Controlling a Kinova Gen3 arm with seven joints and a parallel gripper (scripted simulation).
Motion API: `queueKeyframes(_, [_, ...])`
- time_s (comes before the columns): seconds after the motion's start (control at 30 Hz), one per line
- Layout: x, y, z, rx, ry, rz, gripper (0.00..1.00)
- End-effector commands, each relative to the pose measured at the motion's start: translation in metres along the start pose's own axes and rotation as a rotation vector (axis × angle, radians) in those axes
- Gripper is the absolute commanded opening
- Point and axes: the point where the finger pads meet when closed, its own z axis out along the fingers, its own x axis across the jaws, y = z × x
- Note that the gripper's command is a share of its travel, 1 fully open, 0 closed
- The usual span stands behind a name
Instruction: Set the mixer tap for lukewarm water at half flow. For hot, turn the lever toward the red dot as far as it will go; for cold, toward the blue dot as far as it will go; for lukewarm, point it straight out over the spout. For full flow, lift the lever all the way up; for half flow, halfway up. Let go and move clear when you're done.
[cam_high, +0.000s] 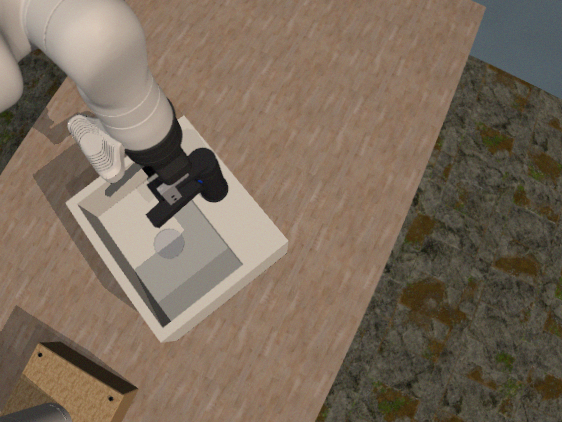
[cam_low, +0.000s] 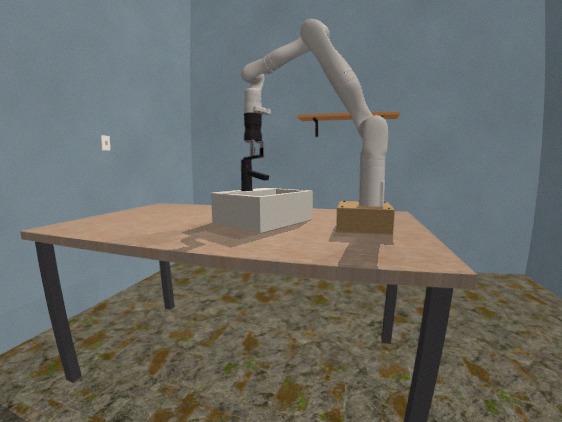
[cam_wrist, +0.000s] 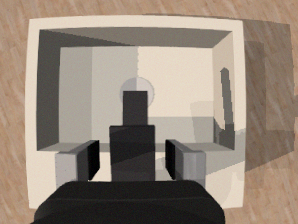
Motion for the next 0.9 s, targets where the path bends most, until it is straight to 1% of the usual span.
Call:
queueKeyframes(0.0, [0.004, 0.001, 0.004, -0.005, 0.006, -0.005, 1.00])
queueKeyframes(0.43, [0.004, 0.001, 0.016, -0.004, 0.006, -0.005, 1.00])
queueKeyframes(0.87, [0.004, 0.002, 0.020, -0.006, 0.007, -0.005, 1.00])
